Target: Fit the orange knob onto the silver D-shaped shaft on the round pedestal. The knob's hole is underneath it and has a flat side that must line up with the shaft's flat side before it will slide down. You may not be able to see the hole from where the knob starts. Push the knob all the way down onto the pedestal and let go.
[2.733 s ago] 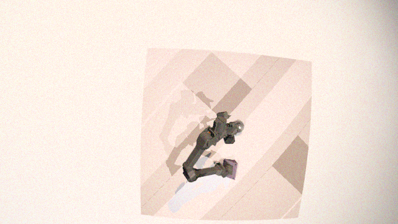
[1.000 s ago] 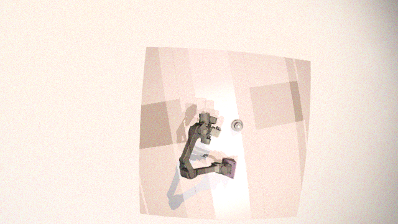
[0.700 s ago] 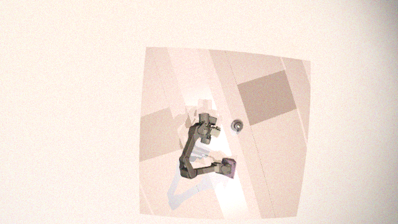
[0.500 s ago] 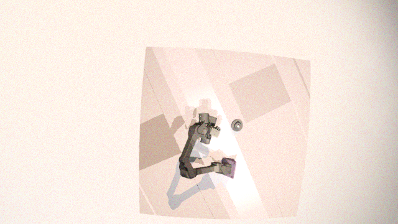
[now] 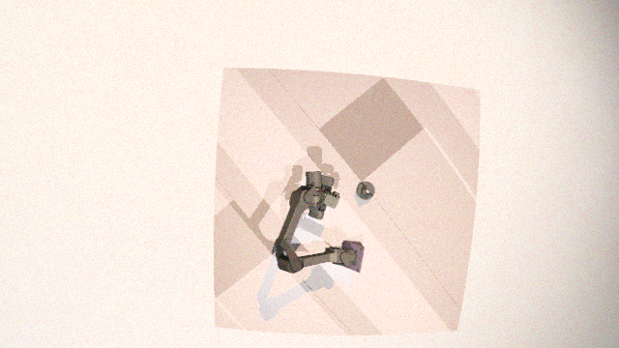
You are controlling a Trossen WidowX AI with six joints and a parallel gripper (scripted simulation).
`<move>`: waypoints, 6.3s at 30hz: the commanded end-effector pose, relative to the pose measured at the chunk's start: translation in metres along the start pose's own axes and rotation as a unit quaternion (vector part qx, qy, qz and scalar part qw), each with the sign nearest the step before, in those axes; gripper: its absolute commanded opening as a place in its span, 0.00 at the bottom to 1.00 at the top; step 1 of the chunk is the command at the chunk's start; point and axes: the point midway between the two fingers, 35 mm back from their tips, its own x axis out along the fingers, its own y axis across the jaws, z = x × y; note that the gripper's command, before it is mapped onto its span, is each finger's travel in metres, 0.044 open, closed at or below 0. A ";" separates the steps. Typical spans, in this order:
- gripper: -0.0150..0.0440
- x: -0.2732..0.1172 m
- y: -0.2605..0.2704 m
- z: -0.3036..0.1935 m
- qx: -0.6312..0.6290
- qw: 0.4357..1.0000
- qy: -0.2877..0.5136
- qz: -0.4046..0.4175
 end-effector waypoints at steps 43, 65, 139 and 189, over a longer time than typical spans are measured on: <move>0.56 -0.003 0.000 0.045 0.001 0.939 0.344 0.000; 0.56 0.005 0.000 0.062 0.004 0.885 0.465 -0.001; 1.00 -0.081 0.001 0.111 -0.117 0.979 0.169 0.019; 1.00 0.012 0.002 0.077 -0.117 0.978 0.169 0.021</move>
